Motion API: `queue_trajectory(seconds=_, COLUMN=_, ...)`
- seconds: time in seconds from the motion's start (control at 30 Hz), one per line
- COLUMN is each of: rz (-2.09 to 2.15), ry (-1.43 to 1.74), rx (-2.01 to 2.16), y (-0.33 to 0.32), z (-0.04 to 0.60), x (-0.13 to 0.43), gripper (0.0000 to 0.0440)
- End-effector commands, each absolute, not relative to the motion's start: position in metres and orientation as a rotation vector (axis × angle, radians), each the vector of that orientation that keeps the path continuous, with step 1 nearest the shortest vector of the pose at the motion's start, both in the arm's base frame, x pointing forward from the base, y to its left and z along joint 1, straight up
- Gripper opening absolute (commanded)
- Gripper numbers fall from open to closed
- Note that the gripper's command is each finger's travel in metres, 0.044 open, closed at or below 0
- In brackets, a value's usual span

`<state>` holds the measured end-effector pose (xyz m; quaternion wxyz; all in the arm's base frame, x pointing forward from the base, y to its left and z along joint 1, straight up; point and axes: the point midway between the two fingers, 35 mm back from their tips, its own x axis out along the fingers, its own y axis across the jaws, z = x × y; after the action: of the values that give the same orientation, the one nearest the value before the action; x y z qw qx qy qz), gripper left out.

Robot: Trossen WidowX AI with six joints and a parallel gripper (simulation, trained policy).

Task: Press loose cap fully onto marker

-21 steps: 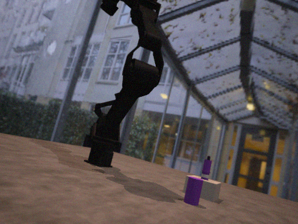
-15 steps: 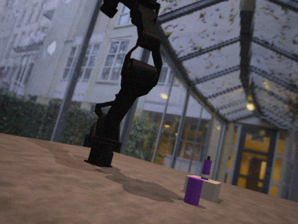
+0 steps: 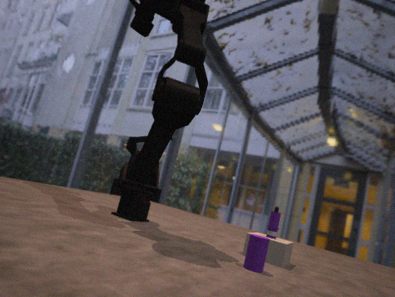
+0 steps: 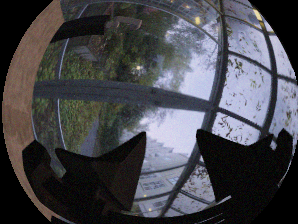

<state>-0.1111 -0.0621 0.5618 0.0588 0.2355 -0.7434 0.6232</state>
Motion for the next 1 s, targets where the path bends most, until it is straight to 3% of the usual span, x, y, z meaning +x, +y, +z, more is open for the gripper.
queue_trajectory(seconds=0.0, rz=1.91, ry=-2.271, rx=0.674, y=-0.061, z=0.554, x=-0.113, gripper=0.0261)
queue_trajectory(seconds=0.97, rz=2.126, ry=-2.291, rx=0.288, y=-0.038, z=0.49, x=-0.135, gripper=0.0306)
